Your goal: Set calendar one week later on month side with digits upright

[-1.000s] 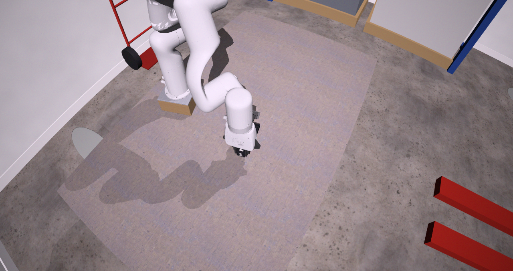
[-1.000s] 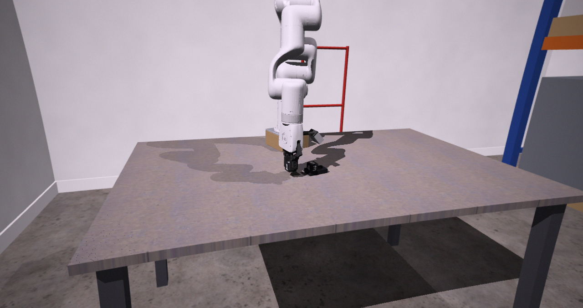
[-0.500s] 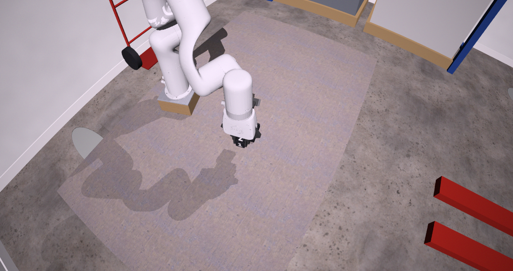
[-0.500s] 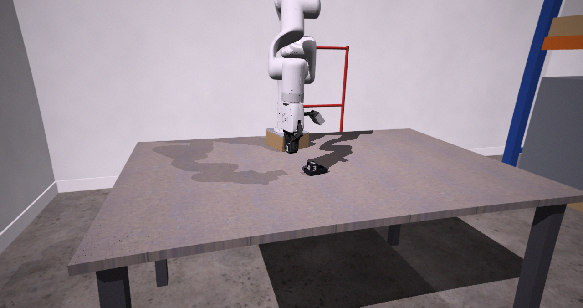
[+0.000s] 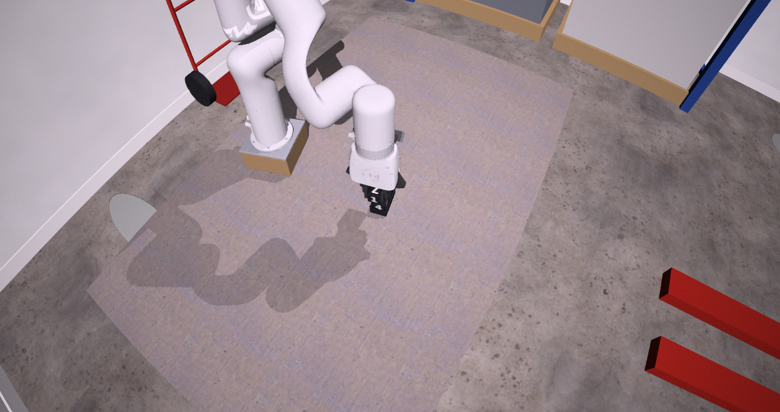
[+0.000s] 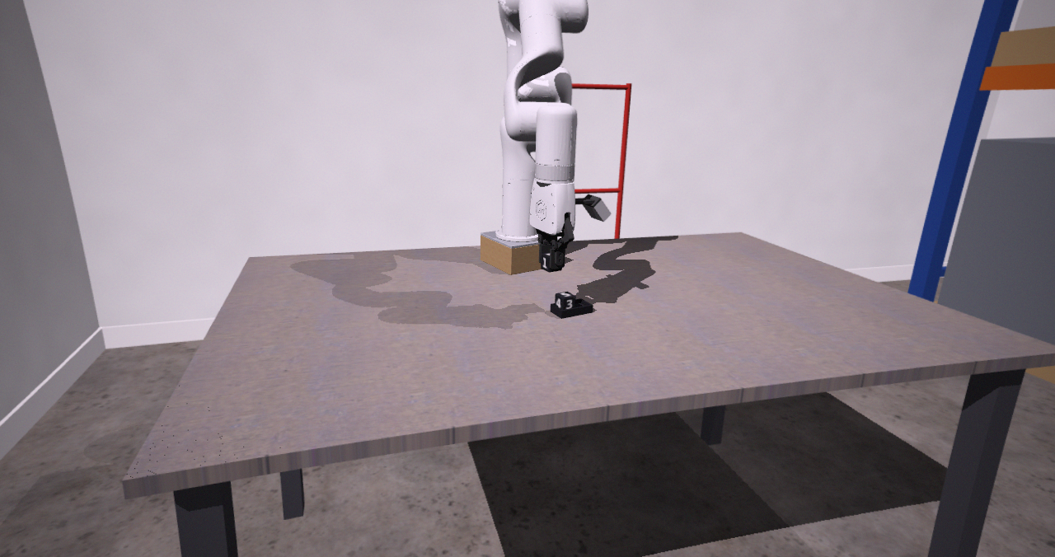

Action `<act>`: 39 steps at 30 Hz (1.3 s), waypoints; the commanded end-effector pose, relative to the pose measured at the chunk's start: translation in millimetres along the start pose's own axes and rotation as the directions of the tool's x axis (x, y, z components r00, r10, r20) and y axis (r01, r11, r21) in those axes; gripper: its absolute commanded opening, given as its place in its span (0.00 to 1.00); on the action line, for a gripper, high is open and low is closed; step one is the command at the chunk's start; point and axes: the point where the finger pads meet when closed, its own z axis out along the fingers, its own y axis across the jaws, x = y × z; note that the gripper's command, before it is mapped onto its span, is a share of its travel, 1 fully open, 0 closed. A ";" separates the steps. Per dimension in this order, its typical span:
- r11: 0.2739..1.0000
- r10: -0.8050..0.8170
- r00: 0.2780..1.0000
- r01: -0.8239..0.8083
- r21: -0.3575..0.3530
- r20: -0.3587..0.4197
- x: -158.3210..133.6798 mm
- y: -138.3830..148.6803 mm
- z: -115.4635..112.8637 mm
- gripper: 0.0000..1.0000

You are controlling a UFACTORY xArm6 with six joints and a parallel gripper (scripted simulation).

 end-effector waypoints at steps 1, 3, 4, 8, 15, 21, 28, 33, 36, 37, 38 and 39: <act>1.000 0.004 1.000 -0.004 -0.005 0.009 47.5 1.9 -7.0 0.29; 1.000 0.004 1.000 -0.004 -0.005 0.009 64.0 -0.3 -8.0 0.29; 1.000 0.004 1.000 -0.004 -0.005 0.009 71.8 -1.6 -8.4 0.29; 1.000 0.004 1.000 -0.004 -0.005 0.009 73.2 -1.8 -8.5 0.29; 1.000 0.004 1.000 -0.004 -0.005 0.009 73.2 -1.8 -8.5 0.29; 1.000 0.004 1.000 -0.004 -0.005 0.009 73.2 -1.8 -7.1 0.29; 1.000 0.004 1.000 -0.004 -0.005 0.009 73.2 -1.7 0.2 0.29; 1.000 0.004 1.000 -0.004 -0.005 0.009 73.0 -1.6 13.8 0.29; 1.000 0.004 1.000 -0.004 -0.005 0.009 73.0 -1.6 23.6 0.29; 1.000 0.004 1.000 -0.004 -0.005 0.009 72.9 -1.5 26.9 0.29; 1.000 0.004 1.000 -0.004 -0.005 0.009 72.9 -1.5 30.3 0.29; 1.000 0.004 1.000 -0.004 -0.005 0.009 72.9 -1.5 33.5 0.29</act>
